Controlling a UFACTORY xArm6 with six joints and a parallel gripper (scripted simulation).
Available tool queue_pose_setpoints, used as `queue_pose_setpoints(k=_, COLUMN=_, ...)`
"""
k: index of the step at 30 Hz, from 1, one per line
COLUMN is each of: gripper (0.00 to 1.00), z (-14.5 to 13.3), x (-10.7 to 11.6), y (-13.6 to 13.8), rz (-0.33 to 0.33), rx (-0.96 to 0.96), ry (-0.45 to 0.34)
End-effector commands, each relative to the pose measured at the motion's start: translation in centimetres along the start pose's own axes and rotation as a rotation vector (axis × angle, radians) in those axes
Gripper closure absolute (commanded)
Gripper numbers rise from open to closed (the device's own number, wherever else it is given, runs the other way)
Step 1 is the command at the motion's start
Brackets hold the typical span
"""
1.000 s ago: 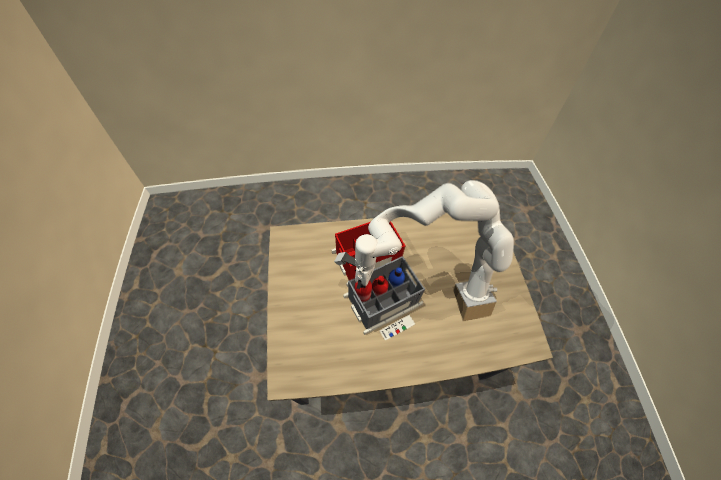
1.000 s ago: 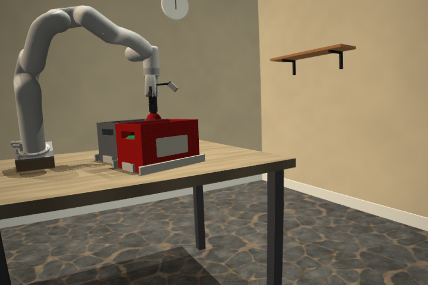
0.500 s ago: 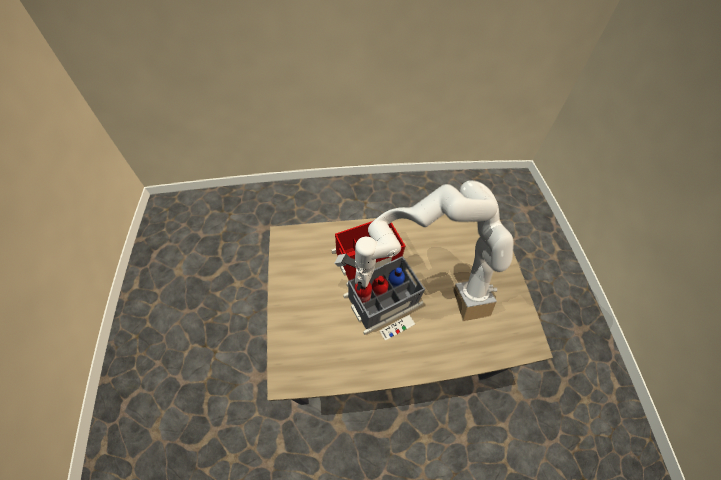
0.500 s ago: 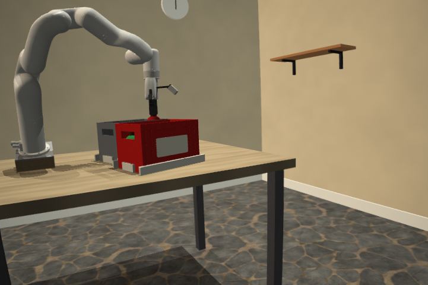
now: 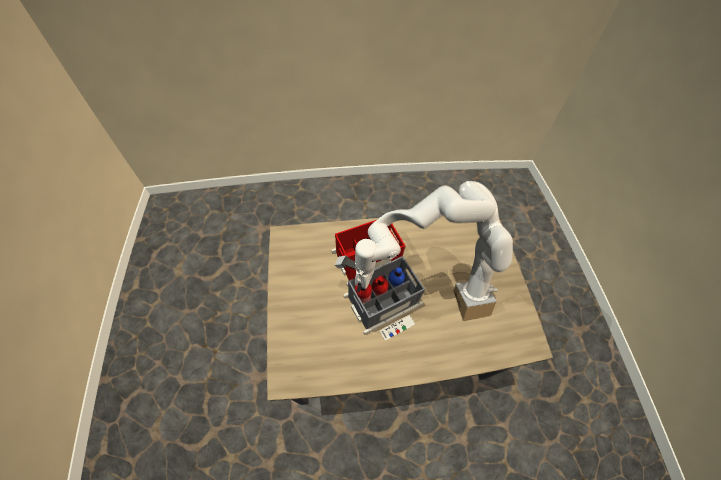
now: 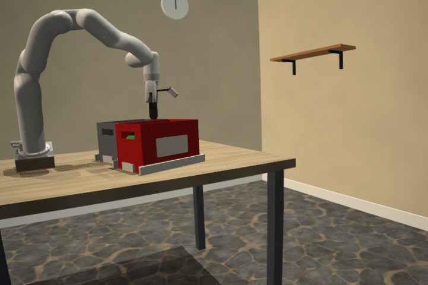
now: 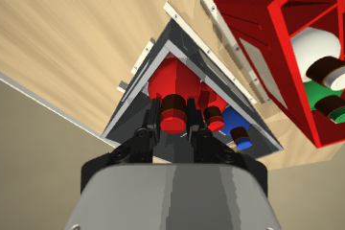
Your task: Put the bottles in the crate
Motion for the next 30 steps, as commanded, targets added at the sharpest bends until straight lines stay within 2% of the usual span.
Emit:
queue_pose_setpoints(k=1, gripper=1.0, z=0.1, x=-0.1, y=0.0, rz=0.003, rx=-0.001, ry=0.005)
queue_pose_setpoints(k=13, gripper=1.0, z=0.1, x=-1.3, y=0.0, rz=0.003, rx=-0.001, ry=0.005)
queue_pose_setpoints(k=30, gripper=1.0, z=0.1, x=-1.3, y=0.0, rz=0.003, rx=-0.001, ry=0.005)
Point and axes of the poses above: the point where the finger pads meet when closed, its own x axis back along the fingers, its own y axis across the jaws, z = x × y, the point moved 9 cm from there along x, back along the fingers, and after that the axes turned 8 degrees about x, right-handed, at the moved point
